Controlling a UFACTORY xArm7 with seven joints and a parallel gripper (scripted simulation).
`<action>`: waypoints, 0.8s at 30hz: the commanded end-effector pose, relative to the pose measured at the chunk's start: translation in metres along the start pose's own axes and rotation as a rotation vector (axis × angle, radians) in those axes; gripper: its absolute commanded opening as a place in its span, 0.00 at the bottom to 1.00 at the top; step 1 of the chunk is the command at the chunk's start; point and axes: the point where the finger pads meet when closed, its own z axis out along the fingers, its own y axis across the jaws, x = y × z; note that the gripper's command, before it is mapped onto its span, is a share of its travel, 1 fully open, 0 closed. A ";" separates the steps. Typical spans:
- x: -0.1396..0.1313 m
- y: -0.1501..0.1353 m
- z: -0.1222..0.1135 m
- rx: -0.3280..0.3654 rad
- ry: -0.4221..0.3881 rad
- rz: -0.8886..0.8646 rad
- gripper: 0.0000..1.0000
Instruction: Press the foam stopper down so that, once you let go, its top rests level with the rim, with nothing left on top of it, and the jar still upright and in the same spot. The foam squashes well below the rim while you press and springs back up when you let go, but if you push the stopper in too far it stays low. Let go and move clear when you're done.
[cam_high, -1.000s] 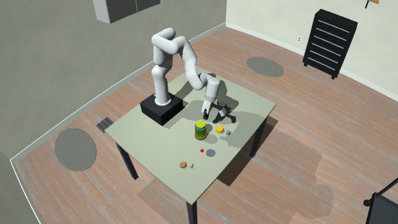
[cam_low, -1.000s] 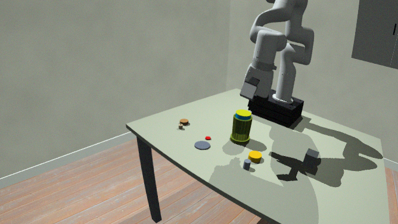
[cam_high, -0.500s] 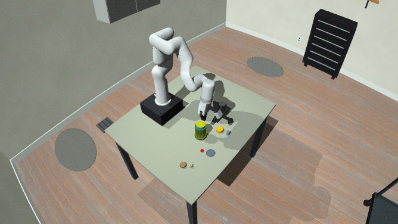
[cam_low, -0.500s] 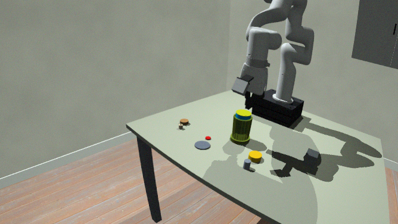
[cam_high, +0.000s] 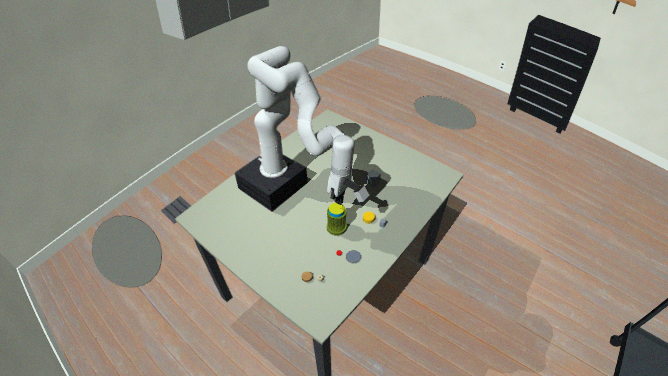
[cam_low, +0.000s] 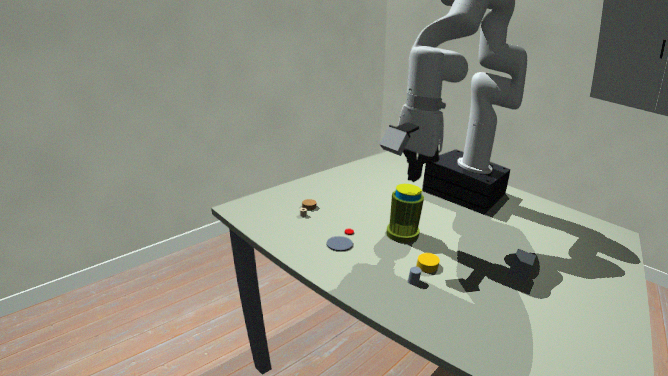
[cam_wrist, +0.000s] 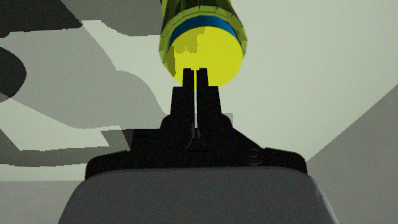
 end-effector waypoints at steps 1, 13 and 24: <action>0.001 0.000 -0.001 0.006 0.007 0.003 0.00; 0.000 0.004 -0.001 0.023 0.017 0.032 0.00; -0.002 0.009 -0.001 0.042 0.029 0.067 0.00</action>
